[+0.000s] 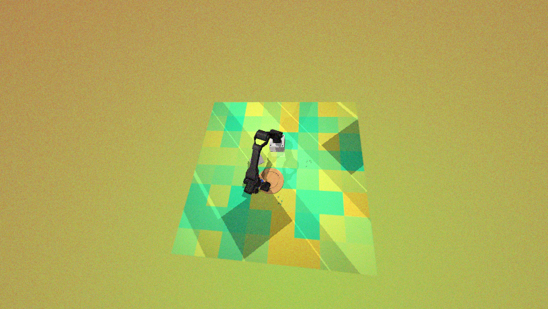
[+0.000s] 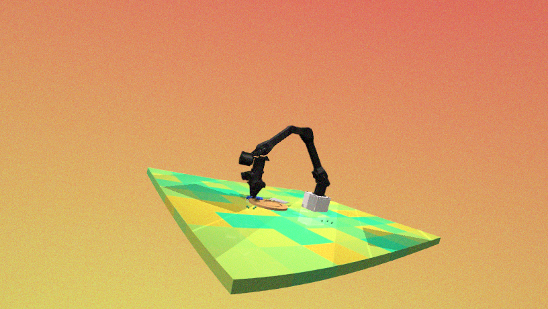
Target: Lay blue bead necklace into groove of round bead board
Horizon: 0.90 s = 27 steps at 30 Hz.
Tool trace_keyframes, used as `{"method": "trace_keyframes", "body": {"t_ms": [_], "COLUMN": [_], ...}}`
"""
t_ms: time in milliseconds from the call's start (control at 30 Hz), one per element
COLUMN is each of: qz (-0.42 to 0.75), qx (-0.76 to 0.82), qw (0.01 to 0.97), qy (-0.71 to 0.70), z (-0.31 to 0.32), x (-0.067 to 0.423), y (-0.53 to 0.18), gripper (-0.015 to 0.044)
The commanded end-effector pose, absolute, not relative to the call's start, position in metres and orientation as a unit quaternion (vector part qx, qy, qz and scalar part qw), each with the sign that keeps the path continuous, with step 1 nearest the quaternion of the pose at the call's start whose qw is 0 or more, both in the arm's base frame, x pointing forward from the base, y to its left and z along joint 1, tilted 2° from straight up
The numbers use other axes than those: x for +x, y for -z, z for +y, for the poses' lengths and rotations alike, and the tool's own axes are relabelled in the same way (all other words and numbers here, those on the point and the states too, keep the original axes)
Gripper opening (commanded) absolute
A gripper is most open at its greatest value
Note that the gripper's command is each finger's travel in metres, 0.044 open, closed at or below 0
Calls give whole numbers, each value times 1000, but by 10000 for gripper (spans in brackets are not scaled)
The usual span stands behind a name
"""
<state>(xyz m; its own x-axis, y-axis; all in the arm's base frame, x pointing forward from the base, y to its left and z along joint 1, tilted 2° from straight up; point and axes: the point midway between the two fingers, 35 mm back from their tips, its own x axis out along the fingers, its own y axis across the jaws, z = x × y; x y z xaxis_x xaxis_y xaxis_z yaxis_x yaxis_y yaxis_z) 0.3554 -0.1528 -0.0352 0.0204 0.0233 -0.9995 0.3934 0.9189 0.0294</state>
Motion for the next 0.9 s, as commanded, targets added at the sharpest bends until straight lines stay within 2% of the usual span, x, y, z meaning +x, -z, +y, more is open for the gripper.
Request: {"method": "trace_keyframes", "body": {"t_ms": [0, 433, 867], "qz": [687, 687, 687], "qx": [152, 152, 151], "qw": [698, 698, 698], "qy": [133, 133, 132], "z": [-153, -153, -153], "x": [356, 356, 356], "y": [35, 35, 27], "gripper": [87, 0, 0]}}
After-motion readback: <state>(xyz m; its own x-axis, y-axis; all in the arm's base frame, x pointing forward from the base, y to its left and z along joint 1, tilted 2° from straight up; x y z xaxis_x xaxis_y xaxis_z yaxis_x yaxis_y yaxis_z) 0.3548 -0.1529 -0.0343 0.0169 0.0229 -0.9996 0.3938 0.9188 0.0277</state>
